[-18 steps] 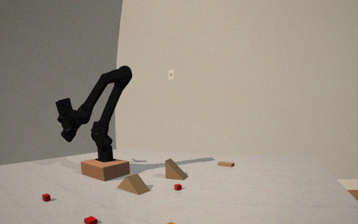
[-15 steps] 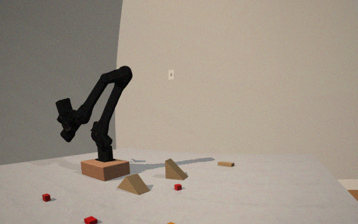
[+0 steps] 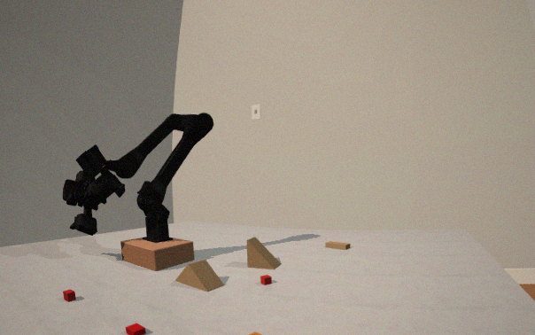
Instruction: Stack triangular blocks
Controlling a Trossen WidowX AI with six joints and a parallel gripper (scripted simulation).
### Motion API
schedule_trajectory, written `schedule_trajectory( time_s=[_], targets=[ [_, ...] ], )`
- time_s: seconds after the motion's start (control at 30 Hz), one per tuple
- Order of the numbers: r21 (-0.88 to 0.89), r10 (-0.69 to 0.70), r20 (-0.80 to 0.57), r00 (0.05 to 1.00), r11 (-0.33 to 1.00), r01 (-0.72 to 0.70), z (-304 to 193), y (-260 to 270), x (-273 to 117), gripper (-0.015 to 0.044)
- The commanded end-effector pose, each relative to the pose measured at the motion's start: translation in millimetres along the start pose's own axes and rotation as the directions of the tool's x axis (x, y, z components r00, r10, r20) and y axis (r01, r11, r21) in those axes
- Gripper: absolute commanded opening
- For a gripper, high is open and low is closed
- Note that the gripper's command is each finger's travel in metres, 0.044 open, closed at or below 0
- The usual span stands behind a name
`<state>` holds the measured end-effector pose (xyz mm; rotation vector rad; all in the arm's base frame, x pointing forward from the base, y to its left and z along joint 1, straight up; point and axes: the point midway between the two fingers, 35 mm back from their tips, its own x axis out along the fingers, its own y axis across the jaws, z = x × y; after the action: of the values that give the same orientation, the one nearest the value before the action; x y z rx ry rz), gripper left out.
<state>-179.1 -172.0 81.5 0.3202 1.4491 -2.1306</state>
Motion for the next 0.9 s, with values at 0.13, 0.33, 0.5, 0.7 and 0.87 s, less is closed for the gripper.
schedule_trajectory(
  time_s=[0.13,0.33,0.5,0.7,0.87],
  targets=[
    [-0.424,0.556,0.245,0.794,0.798,-0.428,36.0,98.7,-66.1,0.044],
    [-0.733,0.887,0.2,0.417,0.418,-0.537,18.4,156.0,-148.3,0.044],
    [-0.884,0.998,0.025,0.054,0.047,-0.465,-21.6,174.6,-220.8,0.044],
    [-0.914,0.95,-0.19,-0.248,-0.264,-0.308,-68.5,165.5,-278.8,0.044],
    [-0.914,0.95,-0.19,-0.248,-0.264,-0.308,-68.5,165.5,-278.8,0.044]
  ],
)
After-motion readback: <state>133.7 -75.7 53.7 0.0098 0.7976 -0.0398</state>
